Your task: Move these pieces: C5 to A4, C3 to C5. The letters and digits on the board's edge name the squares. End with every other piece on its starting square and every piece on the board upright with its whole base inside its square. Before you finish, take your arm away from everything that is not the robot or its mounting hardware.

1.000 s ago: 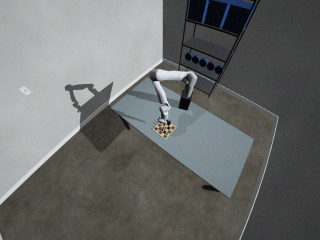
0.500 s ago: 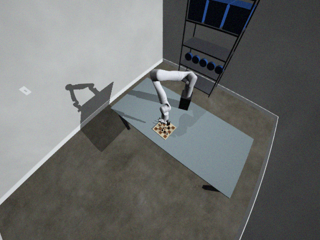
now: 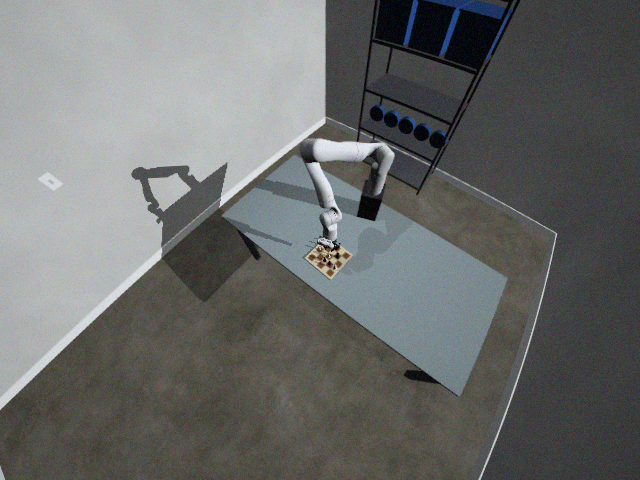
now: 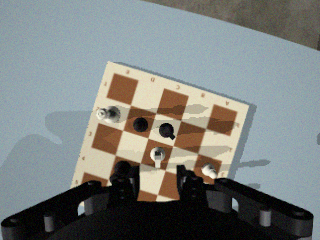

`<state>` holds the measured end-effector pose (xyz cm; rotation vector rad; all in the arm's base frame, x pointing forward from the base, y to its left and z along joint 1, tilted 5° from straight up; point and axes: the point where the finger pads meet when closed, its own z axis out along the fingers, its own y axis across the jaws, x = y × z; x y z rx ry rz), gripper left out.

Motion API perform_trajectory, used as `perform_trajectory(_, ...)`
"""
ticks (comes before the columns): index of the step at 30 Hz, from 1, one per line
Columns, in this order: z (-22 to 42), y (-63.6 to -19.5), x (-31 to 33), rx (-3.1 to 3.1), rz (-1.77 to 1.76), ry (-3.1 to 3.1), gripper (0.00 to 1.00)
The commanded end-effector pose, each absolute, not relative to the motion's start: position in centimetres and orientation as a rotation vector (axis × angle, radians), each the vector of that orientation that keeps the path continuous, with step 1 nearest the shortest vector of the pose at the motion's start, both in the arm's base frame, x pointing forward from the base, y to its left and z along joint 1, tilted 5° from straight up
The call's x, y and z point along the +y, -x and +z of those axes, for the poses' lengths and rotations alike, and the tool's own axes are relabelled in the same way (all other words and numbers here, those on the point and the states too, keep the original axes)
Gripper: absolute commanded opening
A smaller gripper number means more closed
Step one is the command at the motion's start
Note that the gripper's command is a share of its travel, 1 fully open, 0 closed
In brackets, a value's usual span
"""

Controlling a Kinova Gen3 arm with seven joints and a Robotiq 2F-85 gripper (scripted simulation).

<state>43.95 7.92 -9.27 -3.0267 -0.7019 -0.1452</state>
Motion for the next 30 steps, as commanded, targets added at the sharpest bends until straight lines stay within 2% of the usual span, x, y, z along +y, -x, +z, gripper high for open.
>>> perform_trajectory(1,-9.2,-44.02,7.92,-0.702,-0.148,3.027,0.37)
perform_trajectory(30,-9.59,-44.04,7.95,-0.685,-0.135,3.033,0.37)
